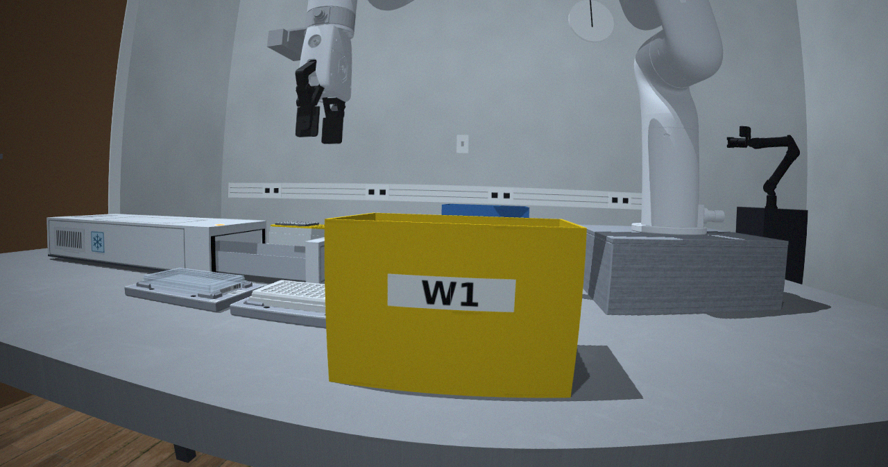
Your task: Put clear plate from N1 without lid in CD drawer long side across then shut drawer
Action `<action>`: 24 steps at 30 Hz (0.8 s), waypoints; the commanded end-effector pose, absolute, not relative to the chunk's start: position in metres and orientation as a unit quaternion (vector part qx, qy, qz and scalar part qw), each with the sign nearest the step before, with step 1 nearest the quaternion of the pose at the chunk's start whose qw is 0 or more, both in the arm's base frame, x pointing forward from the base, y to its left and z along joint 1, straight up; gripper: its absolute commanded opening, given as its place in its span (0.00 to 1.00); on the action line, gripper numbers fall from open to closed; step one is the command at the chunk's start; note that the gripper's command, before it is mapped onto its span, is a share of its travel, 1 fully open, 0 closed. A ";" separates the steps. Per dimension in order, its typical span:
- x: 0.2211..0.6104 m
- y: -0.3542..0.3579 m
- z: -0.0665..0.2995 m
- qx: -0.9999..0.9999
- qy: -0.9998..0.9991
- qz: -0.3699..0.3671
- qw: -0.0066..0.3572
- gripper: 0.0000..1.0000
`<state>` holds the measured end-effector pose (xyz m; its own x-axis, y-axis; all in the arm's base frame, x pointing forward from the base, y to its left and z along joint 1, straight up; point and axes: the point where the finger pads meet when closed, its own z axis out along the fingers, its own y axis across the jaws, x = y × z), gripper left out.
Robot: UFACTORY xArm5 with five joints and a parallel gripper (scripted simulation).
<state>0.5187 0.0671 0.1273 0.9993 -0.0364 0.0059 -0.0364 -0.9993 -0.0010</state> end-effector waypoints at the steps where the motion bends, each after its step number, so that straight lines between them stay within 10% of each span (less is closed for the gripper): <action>1: 0.536 0.079 0.123 -1.000 0.018 -0.005 0.001 1.00; 24: 0.607 0.136 0.094 -1.000 0.018 -0.005 0.002 1.00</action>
<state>0.5986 0.1316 0.0936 0.9993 -0.0360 0.0092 -0.0360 -0.9993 -0.0024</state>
